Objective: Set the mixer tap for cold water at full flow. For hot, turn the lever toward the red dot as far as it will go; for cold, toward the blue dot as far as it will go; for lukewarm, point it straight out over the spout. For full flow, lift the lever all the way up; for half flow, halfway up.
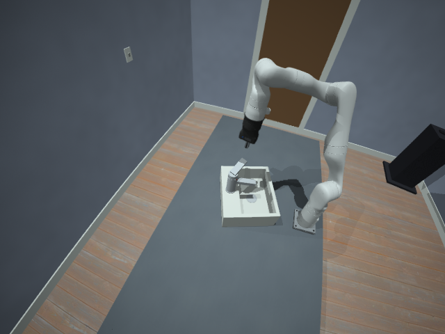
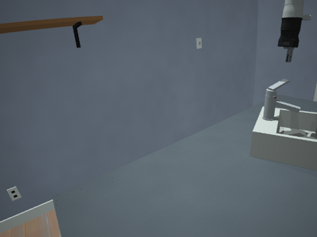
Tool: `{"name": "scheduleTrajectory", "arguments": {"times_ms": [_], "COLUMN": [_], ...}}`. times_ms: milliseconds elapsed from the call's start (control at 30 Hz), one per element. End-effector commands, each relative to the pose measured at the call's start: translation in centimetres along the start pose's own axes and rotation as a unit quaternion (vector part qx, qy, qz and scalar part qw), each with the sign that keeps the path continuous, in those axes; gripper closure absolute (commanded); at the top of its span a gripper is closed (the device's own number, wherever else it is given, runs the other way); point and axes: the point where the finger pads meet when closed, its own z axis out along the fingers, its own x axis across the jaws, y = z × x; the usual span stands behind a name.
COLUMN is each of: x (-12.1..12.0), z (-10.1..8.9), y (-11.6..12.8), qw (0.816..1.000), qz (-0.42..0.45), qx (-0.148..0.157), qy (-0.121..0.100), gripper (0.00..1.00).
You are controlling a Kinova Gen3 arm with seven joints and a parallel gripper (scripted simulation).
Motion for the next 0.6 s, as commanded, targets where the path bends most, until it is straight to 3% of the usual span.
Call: {"name": "scheduleTrajectory", "arguments": {"times_ms": [0,567], "x": [0.0,0.1], "z": [0.3,1.5], "y": [1.1,2.0], "qw": [1.000,0.996], "qz": [0.004,0.091], "qx": [0.002,0.021], "qy": [0.004,0.015], "gripper": [1.00,1.00]}}
